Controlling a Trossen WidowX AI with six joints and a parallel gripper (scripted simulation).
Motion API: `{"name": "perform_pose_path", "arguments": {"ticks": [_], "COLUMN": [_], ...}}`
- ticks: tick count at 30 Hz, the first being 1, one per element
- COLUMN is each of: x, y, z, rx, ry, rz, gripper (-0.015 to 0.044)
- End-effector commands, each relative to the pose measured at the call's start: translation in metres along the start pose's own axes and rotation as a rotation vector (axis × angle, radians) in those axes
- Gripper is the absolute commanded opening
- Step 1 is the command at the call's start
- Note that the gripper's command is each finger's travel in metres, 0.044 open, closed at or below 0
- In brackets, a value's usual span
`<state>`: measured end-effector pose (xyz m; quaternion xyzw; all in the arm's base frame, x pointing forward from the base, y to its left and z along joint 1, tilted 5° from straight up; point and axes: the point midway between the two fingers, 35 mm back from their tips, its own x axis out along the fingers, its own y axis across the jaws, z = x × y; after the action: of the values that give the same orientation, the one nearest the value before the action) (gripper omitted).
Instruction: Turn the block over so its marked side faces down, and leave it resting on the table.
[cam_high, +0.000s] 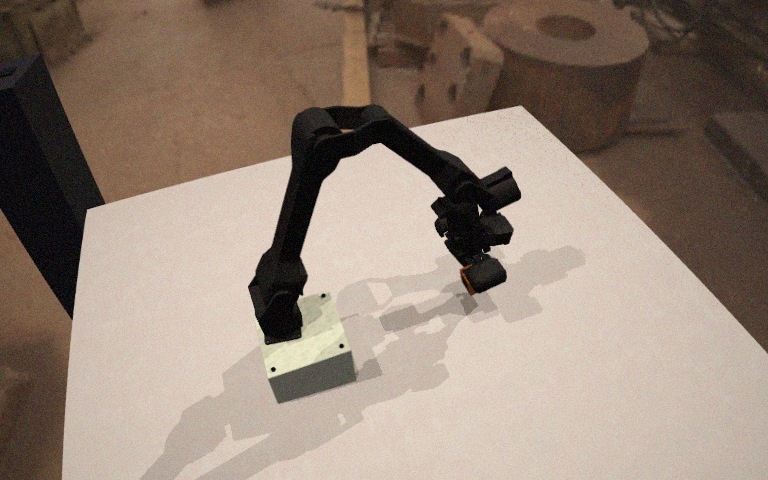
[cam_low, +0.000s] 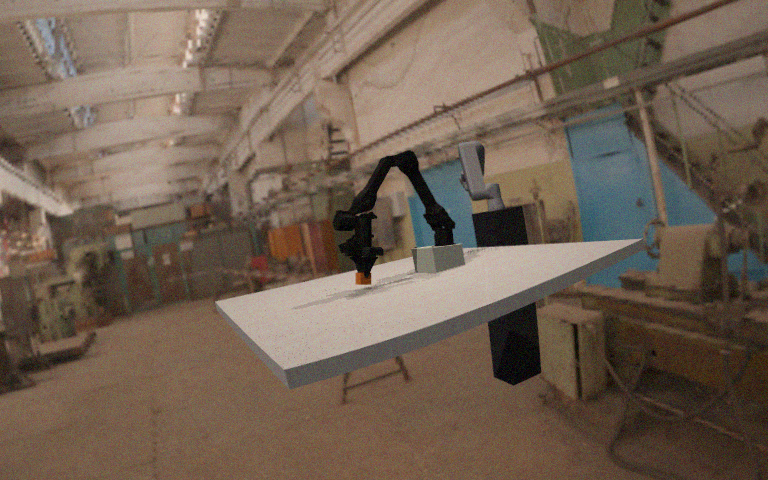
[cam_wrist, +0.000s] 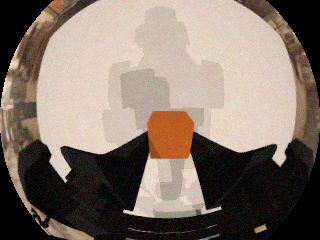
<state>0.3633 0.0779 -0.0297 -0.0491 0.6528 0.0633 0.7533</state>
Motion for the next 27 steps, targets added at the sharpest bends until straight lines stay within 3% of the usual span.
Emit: {"name": "perform_pose_path", "arguments": {"ticks": [1,27], "x": [0.002,0.011], "y": [-0.001,0.0], "z": [-0.003,-0.007], "rx": [0.002,0.002], "ry": [-0.066,-0.383], "rz": [-0.004,-0.004], "gripper": [0.0,0.0]}}
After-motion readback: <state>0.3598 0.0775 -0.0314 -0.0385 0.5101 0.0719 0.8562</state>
